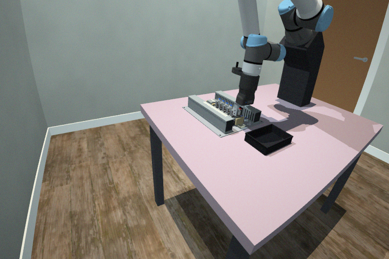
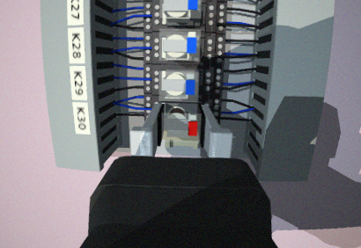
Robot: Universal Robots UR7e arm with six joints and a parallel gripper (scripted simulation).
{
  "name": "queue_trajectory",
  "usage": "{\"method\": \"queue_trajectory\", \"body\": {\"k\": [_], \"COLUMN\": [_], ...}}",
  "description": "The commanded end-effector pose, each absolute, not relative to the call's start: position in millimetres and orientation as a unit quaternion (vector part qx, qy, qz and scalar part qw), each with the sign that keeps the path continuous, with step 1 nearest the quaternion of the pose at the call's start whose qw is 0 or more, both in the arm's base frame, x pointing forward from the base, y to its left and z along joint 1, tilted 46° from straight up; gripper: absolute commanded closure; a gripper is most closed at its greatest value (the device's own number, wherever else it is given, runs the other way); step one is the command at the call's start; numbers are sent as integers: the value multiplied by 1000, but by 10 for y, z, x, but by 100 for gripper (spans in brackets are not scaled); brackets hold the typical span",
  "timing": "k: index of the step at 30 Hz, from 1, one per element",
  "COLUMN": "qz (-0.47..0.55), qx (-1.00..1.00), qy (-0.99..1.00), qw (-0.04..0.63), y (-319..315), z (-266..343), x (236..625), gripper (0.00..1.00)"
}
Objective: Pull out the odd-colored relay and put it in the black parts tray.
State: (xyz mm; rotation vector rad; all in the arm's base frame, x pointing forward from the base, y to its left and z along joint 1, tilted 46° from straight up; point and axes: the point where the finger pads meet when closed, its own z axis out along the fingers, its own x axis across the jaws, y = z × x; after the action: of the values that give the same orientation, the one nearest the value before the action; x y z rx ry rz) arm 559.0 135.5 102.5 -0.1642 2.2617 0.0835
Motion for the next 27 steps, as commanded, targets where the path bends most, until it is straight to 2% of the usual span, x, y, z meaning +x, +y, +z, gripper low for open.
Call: {"method": "queue_trajectory", "body": {"k": [1, 27], "qz": [32, 31], "qx": [-66, -67], "qy": [910, 917], "qw": [408, 392], "y": [1357, 1356], "z": [1033, 1043], "x": [5587, 5579], "gripper": [100, 100]}}
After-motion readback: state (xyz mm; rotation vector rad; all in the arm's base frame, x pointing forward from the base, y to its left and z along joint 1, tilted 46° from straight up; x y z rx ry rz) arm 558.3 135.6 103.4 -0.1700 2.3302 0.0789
